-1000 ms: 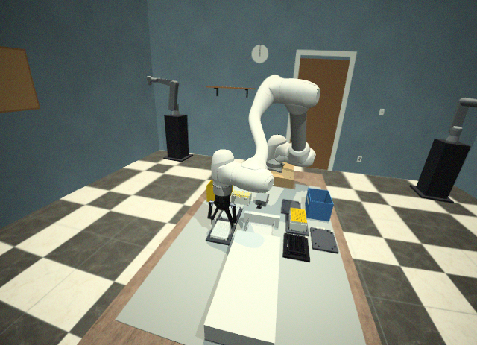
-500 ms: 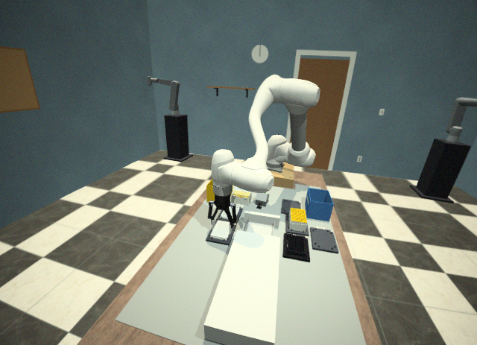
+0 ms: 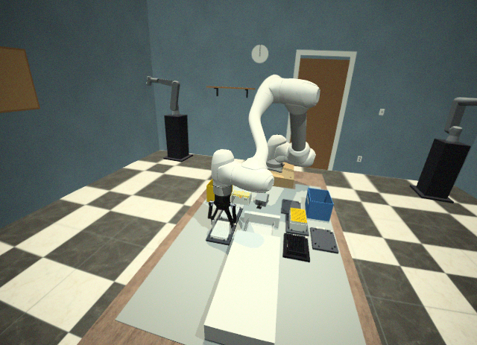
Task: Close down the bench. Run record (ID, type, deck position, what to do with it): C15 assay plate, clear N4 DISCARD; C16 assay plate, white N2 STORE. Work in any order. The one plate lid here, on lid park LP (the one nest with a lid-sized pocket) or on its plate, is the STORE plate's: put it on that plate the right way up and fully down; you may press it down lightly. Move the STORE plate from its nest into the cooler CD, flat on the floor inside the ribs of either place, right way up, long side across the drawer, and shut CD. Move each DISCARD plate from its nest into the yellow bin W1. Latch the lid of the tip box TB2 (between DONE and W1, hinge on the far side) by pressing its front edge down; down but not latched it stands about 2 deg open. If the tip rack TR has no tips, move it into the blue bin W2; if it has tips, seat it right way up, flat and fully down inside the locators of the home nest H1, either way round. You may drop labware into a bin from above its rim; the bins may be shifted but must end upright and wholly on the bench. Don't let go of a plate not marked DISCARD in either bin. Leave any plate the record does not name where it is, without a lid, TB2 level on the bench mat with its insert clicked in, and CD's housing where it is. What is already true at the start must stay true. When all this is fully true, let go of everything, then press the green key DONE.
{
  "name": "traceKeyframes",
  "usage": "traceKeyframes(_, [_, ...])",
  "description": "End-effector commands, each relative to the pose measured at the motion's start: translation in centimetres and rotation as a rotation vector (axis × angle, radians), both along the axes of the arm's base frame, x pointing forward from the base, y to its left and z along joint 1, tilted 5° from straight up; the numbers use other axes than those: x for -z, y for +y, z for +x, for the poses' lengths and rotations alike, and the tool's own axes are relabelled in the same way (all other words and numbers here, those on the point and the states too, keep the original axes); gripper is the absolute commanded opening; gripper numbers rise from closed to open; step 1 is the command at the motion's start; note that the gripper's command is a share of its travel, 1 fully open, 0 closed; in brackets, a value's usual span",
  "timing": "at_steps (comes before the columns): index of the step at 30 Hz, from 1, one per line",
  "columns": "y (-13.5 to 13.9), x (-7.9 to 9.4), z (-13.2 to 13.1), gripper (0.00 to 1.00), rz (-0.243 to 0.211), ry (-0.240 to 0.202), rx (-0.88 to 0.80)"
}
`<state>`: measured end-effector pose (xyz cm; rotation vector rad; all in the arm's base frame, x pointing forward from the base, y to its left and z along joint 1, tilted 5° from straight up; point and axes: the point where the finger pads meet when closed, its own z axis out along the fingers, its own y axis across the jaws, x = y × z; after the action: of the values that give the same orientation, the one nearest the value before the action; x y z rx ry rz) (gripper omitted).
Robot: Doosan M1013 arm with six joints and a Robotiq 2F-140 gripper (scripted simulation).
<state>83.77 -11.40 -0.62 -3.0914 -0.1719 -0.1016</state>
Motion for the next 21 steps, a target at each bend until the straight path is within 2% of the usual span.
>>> traceKeyframes(1, [0.00, 0.00, 0.00, 0.00, 0.000, 0.000, 0.000])
traceKeyframes(21, [-0.02, -0.49, -0.03, 0.00, 0.000, 0.000, 0.000])
